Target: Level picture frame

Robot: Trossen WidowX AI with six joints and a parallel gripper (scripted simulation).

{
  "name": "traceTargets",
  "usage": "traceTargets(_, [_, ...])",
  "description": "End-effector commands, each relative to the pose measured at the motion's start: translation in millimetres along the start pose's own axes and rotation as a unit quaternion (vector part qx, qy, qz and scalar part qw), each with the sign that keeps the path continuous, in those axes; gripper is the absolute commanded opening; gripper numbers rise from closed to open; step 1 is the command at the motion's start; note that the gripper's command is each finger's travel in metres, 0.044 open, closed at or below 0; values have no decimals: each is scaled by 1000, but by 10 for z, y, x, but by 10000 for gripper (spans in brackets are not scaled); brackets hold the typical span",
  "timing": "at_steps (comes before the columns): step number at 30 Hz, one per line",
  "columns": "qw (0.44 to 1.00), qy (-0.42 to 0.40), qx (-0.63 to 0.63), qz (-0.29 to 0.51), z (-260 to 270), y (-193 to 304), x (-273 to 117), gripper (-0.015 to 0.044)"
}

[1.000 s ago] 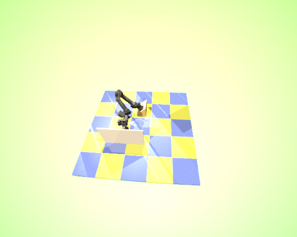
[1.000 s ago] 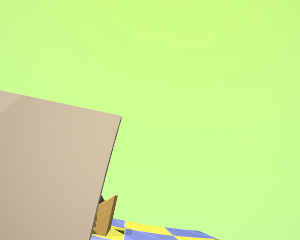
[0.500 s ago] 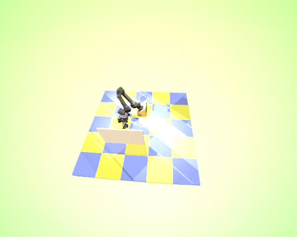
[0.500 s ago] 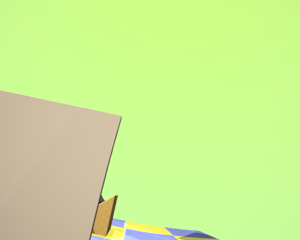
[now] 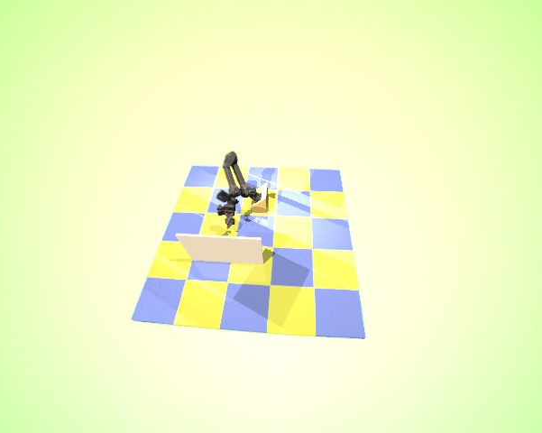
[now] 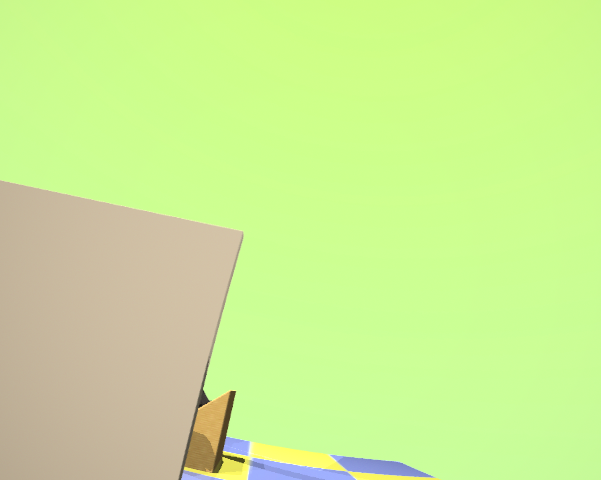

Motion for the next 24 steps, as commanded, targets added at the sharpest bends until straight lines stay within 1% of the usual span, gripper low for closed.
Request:
traceTargets(1, [1000,-9,-9,1,111,-115,-139,260])
traceTargets(8, [1000,-10,-14,19,251,-170,-498,260])
traceTargets(15, [999,-11,-17,37,354,-75,-905,260])
traceTargets(24, [999,-17,-22,40,346,-64,-937,260])
Point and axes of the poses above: the point midway between the two fingers, 35 mm back from their tips, its own x axis out along the fingers, its own z axis across the jaws, y = z × x, the point moved 7 cm from there along -x, back along the fingers
